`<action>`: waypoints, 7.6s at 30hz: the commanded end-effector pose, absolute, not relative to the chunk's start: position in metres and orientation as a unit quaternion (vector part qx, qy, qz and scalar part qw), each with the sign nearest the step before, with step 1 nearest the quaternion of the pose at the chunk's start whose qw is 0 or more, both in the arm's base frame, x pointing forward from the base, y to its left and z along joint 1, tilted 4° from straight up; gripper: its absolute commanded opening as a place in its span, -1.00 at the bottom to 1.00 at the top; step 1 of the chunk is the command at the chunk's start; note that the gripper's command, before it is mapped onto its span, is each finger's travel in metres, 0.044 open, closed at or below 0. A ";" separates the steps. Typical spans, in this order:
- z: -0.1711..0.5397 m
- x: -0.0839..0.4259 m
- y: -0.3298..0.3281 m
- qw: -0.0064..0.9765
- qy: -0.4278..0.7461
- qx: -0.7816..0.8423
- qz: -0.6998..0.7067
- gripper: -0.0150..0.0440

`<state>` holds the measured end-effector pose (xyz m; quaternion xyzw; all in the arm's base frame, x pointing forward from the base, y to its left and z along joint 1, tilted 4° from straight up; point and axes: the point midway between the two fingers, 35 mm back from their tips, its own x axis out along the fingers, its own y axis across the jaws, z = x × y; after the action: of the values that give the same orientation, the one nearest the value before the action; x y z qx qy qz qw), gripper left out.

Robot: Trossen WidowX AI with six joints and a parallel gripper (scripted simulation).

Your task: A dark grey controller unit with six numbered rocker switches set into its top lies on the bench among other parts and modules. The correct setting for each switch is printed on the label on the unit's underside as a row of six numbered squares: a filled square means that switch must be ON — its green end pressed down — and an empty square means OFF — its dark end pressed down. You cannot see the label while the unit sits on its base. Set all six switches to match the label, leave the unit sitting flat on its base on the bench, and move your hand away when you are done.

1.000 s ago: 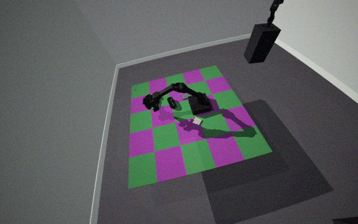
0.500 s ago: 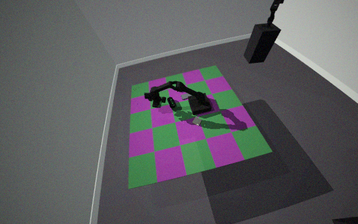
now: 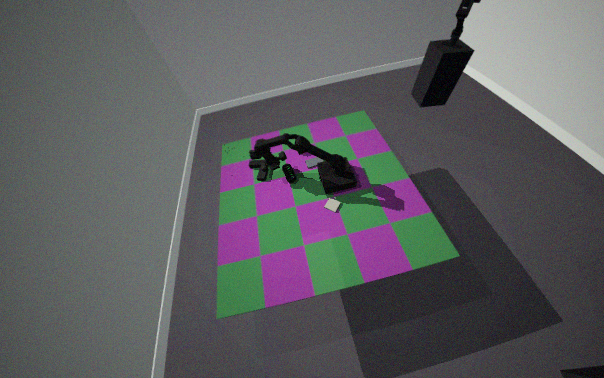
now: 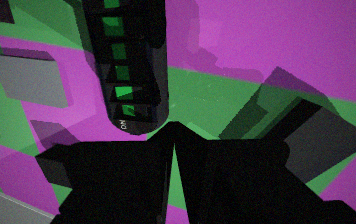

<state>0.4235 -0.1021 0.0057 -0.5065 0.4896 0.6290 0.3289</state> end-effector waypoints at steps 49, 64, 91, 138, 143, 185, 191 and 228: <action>-0.050 0.419 -0.098 0.322 0.476 -0.503 0.646 -0.49; -0.050 0.414 -0.100 0.322 0.476 -0.503 0.646 -0.49; -0.050 0.394 -0.107 0.321 0.477 -0.502 0.646 -0.49; 0.012 0.414 -0.093 0.355 0.473 -0.515 0.620 -0.49; 0.019 0.399 -0.084 0.392 0.467 -0.528 0.591 -0.49; 0.004 0.263 -0.032 0.558 0.402 -0.562 0.460 -0.49; 0.004 0.262 -0.032 0.556 0.403 -0.562 0.461 -0.49; 0.035 0.331 -0.140 0.525 0.437 -0.454 0.572 1.00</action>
<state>0.3300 -0.1393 0.0363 -0.4587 0.4416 0.5633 0.5265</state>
